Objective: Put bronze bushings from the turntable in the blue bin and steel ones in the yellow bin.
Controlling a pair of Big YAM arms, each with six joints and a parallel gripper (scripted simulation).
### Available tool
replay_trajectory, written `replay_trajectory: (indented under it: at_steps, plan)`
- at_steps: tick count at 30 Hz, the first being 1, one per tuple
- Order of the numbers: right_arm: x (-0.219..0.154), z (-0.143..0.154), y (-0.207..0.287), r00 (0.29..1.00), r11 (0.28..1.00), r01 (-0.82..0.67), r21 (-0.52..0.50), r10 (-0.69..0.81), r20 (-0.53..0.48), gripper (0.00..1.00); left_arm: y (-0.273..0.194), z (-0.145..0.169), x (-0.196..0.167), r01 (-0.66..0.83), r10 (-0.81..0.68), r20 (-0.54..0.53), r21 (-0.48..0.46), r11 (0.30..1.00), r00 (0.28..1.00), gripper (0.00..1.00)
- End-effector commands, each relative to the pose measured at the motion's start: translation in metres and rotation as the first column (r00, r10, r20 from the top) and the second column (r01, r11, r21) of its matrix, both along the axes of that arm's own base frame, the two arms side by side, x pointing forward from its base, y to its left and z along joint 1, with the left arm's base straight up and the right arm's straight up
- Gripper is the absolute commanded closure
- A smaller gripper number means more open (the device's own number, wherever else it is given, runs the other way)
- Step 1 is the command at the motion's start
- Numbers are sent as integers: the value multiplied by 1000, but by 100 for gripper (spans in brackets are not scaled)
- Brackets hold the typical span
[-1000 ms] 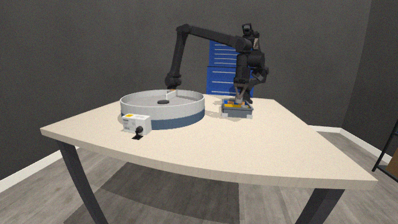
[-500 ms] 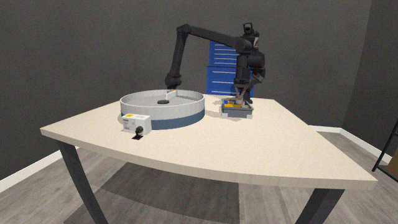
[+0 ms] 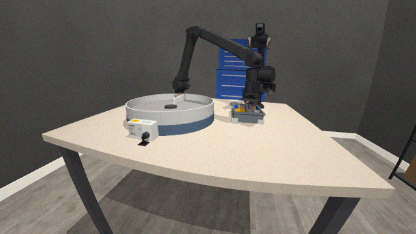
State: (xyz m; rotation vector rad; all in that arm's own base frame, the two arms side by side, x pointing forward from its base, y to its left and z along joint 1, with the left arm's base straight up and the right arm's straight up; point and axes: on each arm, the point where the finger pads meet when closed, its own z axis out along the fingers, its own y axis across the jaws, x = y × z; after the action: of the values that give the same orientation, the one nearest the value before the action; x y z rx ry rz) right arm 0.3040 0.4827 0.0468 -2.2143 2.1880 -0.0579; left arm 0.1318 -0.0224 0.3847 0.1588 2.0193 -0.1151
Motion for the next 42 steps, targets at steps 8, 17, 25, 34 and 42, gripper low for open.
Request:
replay_trajectory:
  at_steps: [8, 17, 25, 34, 42]
  plan:
    - [7, 16, 14, 1000, 999, 2, 52, -3, 27, 100, 1, 25, -12, 15, -16, 64, 9, 1000, 998, 0]
    - [7, 11, 12, 1000, 999, 1, 37, -2, 21, 89, 1, 25, -12, 14, -15, 64, 7, 1000, 998, 0]
    - [5, 44, 27, 999, 996, -2, 88, -3, 50, 82, 0, 14, -4, 9, -10, 33, 6, 1000, 999, 0]
    - [3, 60, 31, 998, 994, -4, 110, -3, 61, 82, 0, 14, -4, 9, -10, 33, 6, 1000, 999, 0]
    - [2, 74, 33, 998, 993, -7, 115, 0, 64, 82, 0, 14, -4, 9, -10, 33, 6, 1000, 999, 0]
